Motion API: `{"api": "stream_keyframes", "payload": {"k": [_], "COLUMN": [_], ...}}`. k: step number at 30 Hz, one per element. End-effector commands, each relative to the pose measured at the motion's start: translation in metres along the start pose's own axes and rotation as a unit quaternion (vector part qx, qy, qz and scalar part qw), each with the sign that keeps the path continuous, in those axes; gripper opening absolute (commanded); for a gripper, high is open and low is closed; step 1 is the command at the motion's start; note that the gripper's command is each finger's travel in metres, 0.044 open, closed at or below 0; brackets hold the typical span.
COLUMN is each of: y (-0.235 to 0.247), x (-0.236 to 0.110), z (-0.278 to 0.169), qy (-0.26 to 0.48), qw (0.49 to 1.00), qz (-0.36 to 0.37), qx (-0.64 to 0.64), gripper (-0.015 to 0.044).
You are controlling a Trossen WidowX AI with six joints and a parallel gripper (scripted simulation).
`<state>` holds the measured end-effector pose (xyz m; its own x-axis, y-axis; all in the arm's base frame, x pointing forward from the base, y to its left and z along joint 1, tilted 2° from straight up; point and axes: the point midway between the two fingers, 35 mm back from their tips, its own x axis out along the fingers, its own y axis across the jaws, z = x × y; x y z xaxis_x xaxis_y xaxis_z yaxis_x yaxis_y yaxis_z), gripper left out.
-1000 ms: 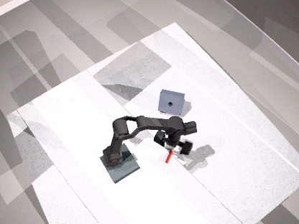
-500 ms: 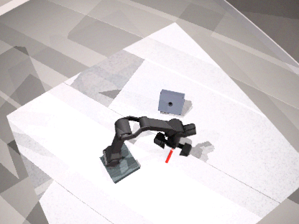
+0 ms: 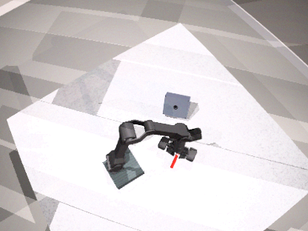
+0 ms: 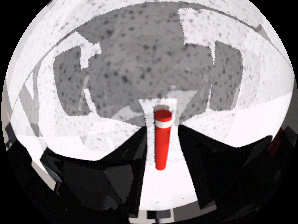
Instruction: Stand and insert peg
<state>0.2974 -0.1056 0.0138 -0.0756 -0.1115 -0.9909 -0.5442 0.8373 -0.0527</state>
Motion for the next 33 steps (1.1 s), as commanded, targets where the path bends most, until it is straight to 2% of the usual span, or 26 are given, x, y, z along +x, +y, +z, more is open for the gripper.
{"api": "stream_keyframes", "payload": {"k": [1, 6, 15, 22, 33], "y": [0.0000, 0.0000, 0.0000, 0.0001, 0.0000], "x": [0.0016, 0.0016, 0.0016, 0.0006, -0.0061], "z": [-0.0007, -0.0007, -0.0007, -0.0009, -0.0059], "qy": [0.003, 0.003, 0.003, -0.002, -0.055], "qw": [1.000, 1.000, 1.000, 1.000, 0.999], "qz": [0.000, 0.000, 0.000, 0.000, 0.000], "qx": [-0.003, -0.003, -0.003, -0.001, 0.000], "gripper": [0.0110, 0.0110, 0.0050, 0.0049, 0.0049]}}
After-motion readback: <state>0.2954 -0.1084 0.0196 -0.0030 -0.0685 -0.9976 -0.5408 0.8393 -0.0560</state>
